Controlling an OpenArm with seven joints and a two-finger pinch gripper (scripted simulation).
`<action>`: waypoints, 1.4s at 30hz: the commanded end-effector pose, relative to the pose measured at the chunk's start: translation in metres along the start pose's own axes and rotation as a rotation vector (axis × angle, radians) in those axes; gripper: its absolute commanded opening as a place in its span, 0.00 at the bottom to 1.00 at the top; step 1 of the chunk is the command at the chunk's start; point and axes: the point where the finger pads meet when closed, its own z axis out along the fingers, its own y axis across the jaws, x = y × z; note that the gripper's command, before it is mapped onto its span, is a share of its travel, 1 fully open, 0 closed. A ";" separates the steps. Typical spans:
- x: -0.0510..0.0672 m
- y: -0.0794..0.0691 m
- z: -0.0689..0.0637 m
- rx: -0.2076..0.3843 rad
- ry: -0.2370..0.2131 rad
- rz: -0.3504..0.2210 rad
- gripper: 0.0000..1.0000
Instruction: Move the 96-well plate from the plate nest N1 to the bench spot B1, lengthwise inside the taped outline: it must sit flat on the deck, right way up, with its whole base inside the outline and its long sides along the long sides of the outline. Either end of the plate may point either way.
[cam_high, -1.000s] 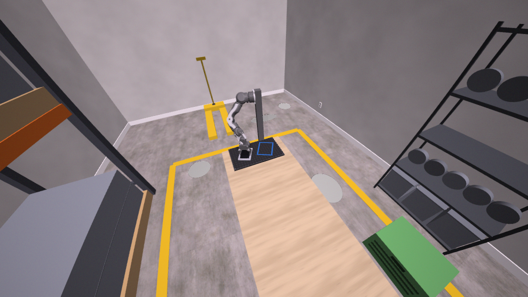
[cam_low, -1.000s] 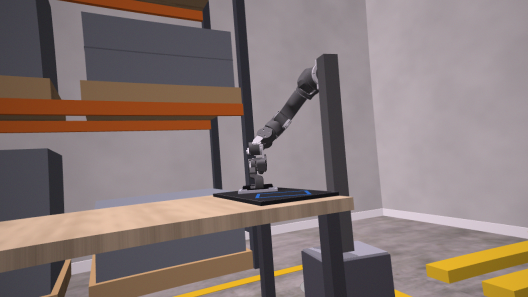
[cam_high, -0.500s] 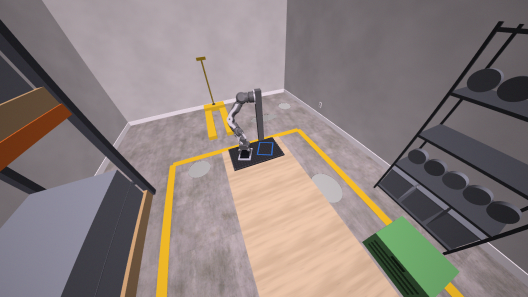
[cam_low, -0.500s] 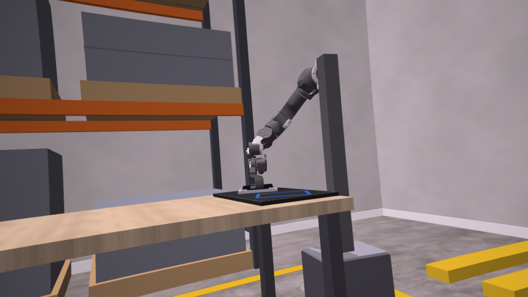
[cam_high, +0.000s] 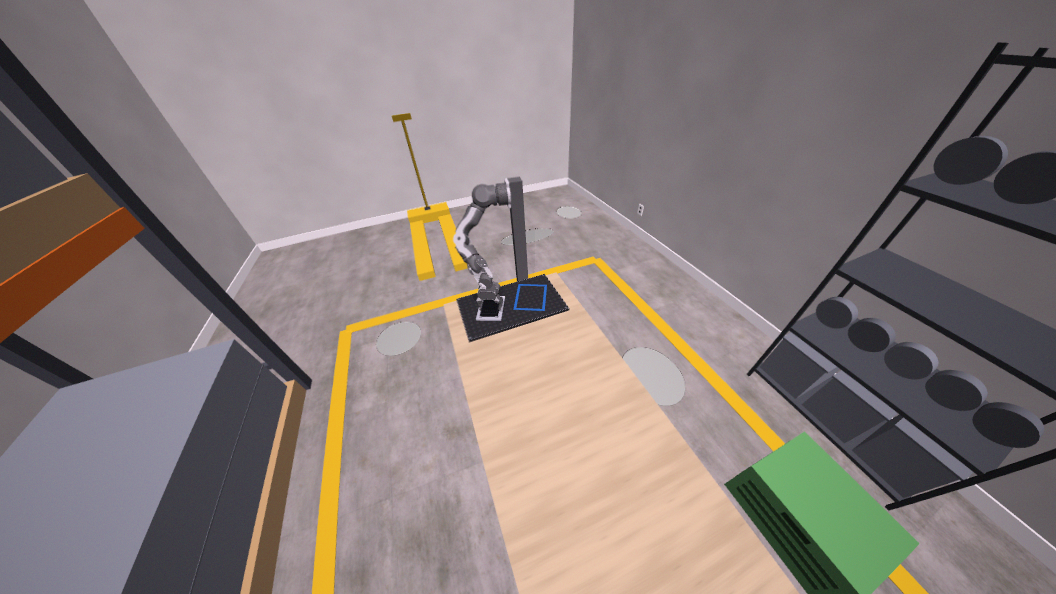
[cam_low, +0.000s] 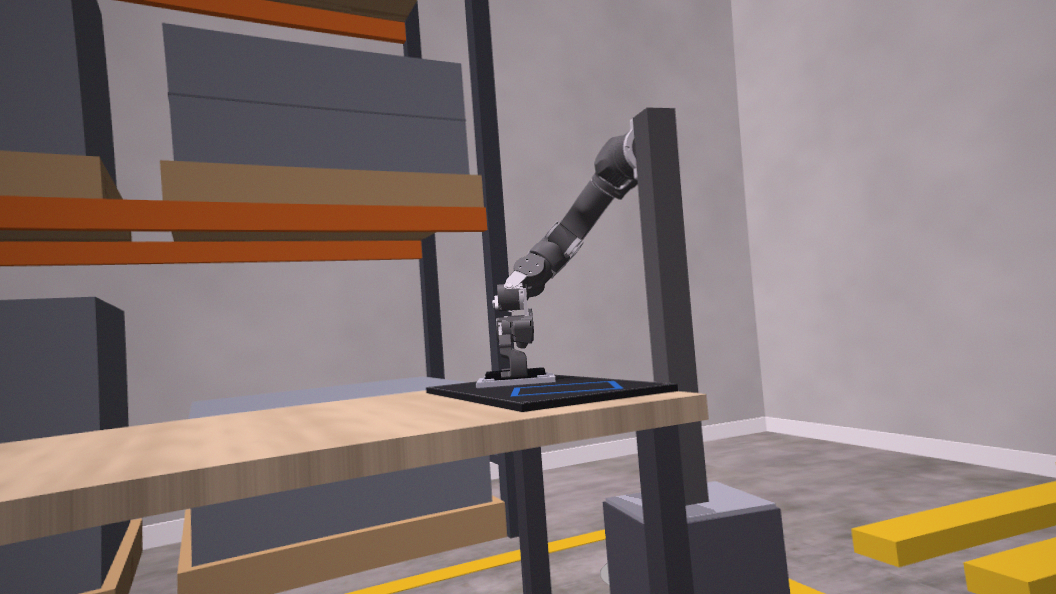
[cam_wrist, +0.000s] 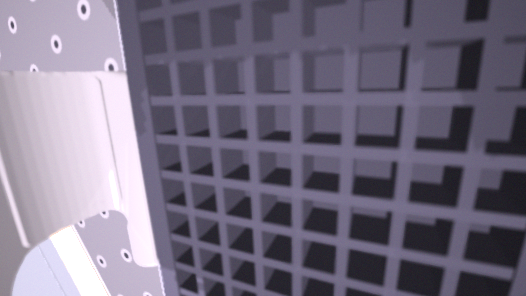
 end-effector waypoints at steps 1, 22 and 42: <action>-0.001 0.000 -0.007 -0.001 -0.001 0.000 0.00; -0.004 0.000 -0.065 0.002 0.000 -0.001 0.00; -0.002 0.000 -0.093 0.002 -0.003 0.004 0.00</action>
